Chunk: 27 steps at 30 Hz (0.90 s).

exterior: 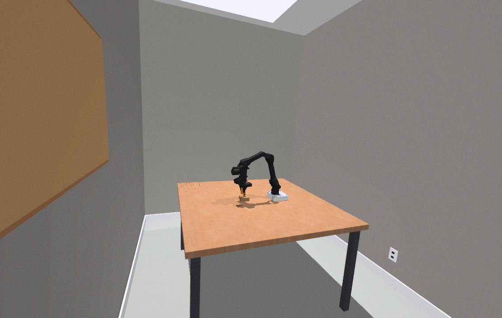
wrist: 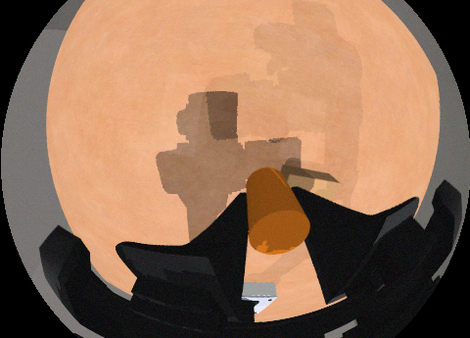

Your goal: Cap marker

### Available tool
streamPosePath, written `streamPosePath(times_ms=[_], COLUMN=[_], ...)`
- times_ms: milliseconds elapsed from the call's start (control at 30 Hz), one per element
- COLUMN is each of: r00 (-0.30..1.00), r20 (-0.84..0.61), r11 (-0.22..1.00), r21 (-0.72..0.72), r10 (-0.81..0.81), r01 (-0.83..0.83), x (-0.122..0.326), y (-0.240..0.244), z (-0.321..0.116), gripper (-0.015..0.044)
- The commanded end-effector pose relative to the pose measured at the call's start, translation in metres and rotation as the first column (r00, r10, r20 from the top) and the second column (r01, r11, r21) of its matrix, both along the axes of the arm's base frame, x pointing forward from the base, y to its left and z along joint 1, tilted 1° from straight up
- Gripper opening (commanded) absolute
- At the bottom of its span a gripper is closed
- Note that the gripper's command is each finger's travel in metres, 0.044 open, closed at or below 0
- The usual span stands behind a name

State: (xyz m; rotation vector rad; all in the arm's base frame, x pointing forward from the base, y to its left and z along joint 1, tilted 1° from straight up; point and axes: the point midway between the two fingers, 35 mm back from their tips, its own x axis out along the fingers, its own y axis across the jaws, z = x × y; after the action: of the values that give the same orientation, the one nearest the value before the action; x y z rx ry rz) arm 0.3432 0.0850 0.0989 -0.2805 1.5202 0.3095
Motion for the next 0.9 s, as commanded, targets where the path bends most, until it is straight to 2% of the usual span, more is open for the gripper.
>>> streamPosePath(times_ms=[0, 533, 867], r00=[1.0, 1.0, 1.0], r20=[-0.004, -0.007, -0.007], r11=[1.0, 1.0, 1.0], r21=[0.0, -0.005, -0.006], r10=[0.004, 0.004, 0.004], r01=[-0.004, -0.004, -0.004], x=[-0.007, -0.037, -0.039], y=[-0.019, -0.078, -0.08], z=[0.006, 0.023, 0.018], gripper=[0.0, 0.0, 0.0])
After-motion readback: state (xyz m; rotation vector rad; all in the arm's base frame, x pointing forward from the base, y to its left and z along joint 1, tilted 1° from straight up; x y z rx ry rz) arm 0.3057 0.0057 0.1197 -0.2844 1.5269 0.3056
